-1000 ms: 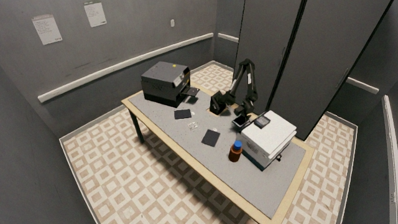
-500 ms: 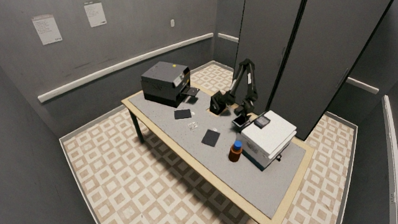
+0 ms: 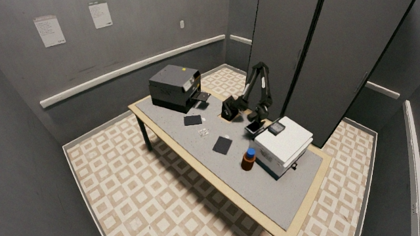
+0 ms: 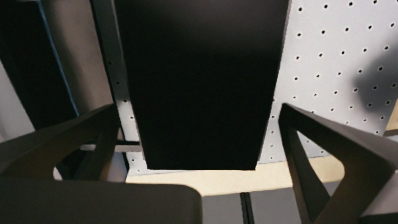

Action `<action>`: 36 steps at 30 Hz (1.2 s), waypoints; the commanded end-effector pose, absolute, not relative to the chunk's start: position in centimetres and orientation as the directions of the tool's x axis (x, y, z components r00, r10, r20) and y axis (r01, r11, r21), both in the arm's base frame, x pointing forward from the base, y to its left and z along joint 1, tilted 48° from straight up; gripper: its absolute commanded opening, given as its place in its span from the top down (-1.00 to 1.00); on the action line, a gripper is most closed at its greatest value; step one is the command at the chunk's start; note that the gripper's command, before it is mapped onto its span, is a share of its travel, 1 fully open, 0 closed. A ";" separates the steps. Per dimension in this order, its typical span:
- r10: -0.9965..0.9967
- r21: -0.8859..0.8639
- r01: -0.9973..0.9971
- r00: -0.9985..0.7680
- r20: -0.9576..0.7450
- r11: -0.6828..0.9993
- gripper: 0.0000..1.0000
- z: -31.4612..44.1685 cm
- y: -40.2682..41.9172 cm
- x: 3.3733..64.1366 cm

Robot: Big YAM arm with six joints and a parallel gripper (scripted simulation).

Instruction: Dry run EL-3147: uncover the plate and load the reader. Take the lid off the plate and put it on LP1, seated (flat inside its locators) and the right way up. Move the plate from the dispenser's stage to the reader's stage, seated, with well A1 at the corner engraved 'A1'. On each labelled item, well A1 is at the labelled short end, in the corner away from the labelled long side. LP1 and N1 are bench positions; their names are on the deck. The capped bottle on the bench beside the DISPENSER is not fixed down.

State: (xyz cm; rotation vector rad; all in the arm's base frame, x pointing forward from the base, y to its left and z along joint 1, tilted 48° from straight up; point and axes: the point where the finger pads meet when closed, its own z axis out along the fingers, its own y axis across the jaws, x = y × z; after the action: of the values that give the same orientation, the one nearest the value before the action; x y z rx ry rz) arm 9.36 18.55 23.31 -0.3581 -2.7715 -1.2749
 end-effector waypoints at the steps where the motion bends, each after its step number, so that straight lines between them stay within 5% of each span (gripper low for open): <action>1: 0.176 0.751 0.217 -0.975 0.136 0.623 -1.00 24.2 18.6 9.4; 36: 0.183 0.734 0.252 -0.967 0.175 0.630 -1.00 22.6 19.2 9.3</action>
State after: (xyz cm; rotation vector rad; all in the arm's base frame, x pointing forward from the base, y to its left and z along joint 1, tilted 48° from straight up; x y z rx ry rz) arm 9.28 19.03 23.00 -0.3522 -2.7676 -1.2727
